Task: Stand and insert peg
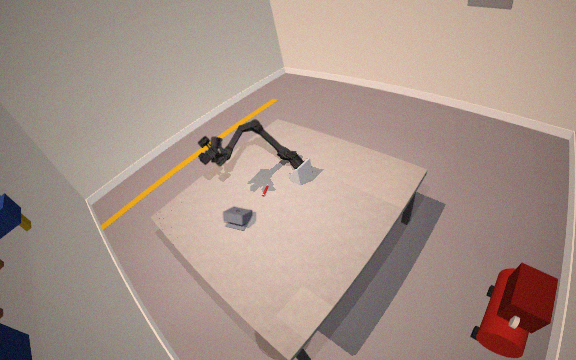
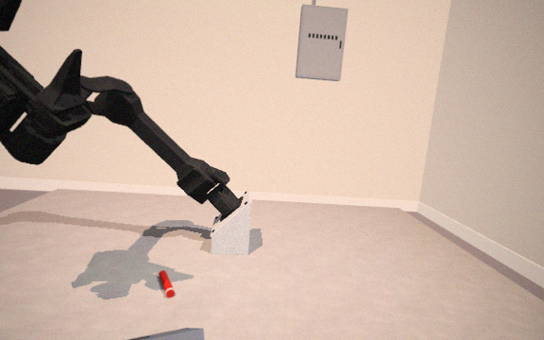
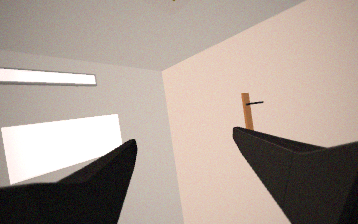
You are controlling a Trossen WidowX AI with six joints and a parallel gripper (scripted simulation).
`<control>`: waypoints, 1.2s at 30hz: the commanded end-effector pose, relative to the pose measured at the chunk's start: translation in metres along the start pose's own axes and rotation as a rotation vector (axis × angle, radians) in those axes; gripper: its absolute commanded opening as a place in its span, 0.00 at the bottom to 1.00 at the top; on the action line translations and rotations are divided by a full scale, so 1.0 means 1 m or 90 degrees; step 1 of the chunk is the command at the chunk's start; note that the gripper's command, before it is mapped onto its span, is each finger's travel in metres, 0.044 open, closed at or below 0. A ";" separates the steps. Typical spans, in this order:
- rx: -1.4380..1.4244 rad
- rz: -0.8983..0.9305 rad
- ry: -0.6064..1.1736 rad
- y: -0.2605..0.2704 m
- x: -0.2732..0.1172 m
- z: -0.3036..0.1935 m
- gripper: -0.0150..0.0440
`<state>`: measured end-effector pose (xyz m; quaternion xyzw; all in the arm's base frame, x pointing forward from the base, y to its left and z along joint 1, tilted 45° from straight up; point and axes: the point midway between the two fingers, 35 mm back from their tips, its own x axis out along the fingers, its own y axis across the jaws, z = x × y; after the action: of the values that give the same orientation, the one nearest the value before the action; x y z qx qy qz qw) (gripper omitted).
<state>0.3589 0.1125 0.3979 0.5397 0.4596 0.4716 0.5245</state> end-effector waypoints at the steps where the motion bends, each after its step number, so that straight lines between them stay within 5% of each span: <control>1: 0.000 0.001 -0.001 0.000 0.000 0.000 0.98; 36: 0.010 0.069 -0.253 -0.036 0.025 0.071 1.00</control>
<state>0.4265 0.1274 0.3700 0.6457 0.3299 0.3961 0.5633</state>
